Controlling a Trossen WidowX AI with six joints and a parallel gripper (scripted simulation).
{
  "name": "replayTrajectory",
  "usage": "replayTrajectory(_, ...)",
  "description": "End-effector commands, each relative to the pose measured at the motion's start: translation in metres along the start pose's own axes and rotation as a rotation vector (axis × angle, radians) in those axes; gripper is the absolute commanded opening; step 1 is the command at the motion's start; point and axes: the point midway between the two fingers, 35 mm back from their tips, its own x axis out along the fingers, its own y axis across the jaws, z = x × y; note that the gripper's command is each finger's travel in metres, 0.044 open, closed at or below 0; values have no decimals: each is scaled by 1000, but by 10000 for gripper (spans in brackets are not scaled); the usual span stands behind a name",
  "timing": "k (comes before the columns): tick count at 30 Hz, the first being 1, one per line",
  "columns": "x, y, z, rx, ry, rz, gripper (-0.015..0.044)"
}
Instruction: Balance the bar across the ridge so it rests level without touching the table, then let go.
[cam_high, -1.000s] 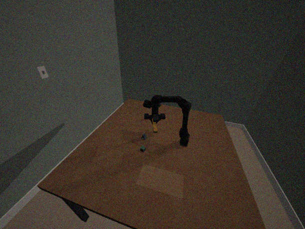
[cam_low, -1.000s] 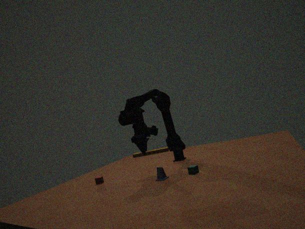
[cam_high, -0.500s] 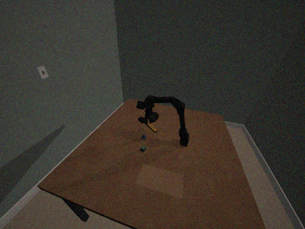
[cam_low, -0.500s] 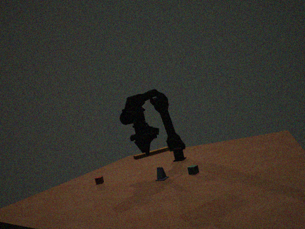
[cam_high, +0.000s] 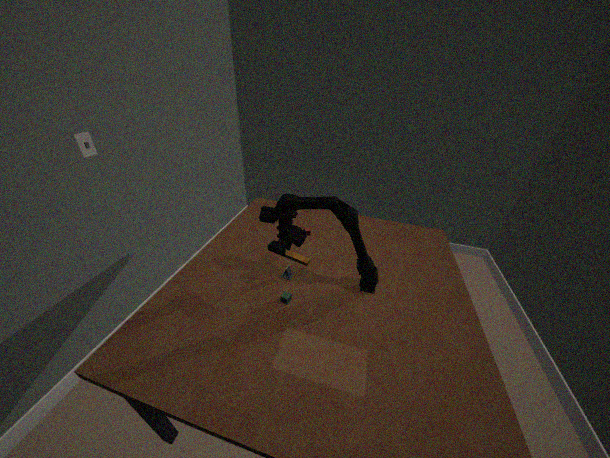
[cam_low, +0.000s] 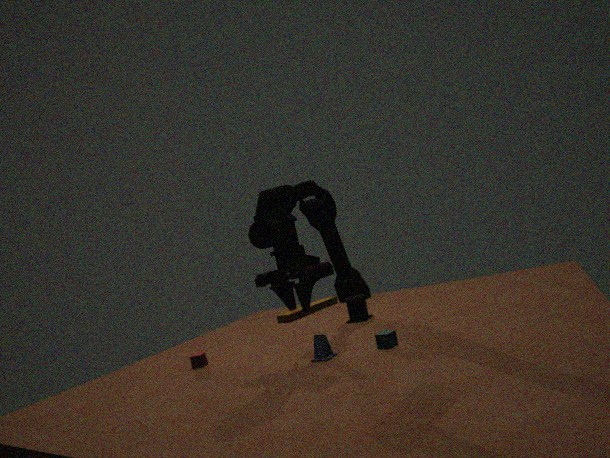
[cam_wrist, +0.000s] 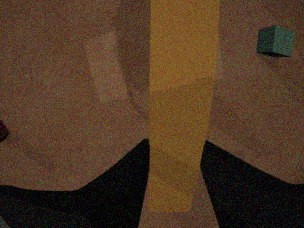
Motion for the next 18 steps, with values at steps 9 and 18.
replayTrajectory(9, 2, -20, -7, -104, 8, -6, 0)
replayTrajectory(18, 16, -22, -8, -105, 8, -6, 0)
